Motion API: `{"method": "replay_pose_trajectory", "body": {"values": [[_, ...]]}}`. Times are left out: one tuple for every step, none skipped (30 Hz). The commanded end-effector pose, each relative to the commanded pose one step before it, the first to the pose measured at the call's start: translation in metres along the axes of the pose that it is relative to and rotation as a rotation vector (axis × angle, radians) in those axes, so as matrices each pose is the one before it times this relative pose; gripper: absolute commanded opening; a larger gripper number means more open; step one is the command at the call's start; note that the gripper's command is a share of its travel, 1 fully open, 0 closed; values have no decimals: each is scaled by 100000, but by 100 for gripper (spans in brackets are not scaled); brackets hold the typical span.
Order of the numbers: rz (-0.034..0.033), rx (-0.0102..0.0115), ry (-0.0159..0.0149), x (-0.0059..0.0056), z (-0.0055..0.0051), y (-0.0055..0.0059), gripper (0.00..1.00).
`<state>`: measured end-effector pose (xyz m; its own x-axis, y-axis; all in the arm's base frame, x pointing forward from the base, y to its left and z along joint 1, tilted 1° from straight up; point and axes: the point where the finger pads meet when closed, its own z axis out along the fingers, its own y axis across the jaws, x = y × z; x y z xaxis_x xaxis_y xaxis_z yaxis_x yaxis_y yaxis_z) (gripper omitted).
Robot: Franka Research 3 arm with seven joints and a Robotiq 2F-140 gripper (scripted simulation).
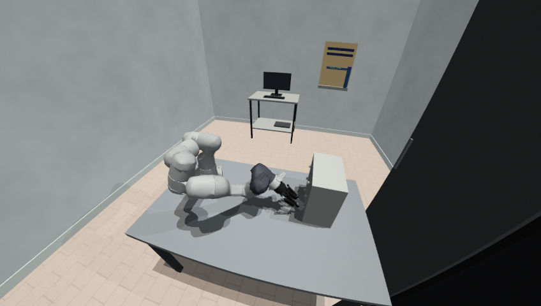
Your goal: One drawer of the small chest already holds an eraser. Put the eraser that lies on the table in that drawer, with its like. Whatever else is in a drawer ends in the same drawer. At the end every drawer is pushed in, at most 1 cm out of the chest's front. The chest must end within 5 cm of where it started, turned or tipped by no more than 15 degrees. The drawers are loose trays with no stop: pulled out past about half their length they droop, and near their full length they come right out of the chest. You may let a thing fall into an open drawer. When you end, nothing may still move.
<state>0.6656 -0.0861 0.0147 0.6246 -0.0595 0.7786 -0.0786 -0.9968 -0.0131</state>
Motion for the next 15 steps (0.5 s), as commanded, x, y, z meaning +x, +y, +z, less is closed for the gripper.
{"method": "replay_pose_trajectory", "body": {"values": [[-261, 255, -1, 132, -20, -86, 20], [0, 0, 0, 0, 0, 0, 20], [0, 0, 0, 0, 0, 0, 20], [0, 0, 0, 0, 0, 0, 20], [0, 0, 0, 0, 0, 0, 20], [0, 0, 0, 0, 0, 0, 20], [0, 0, 0, 0, 0, 0, 20], [0, 0, 0, 0, 0, 0, 20], [0, 0, 0, 0, 0, 0, 20], [0, 0, 0, 0, 0, 0, 20], [0, 0, 0, 0, 0, 0, 8], [0, 0, 0, 0, 0, 0, 8], [0, 0, 0, 0, 0, 0, 8], [0, 0, 0, 0, 0, 0, 8], [0, 0, 0, 0, 0, 0, 8]]}}
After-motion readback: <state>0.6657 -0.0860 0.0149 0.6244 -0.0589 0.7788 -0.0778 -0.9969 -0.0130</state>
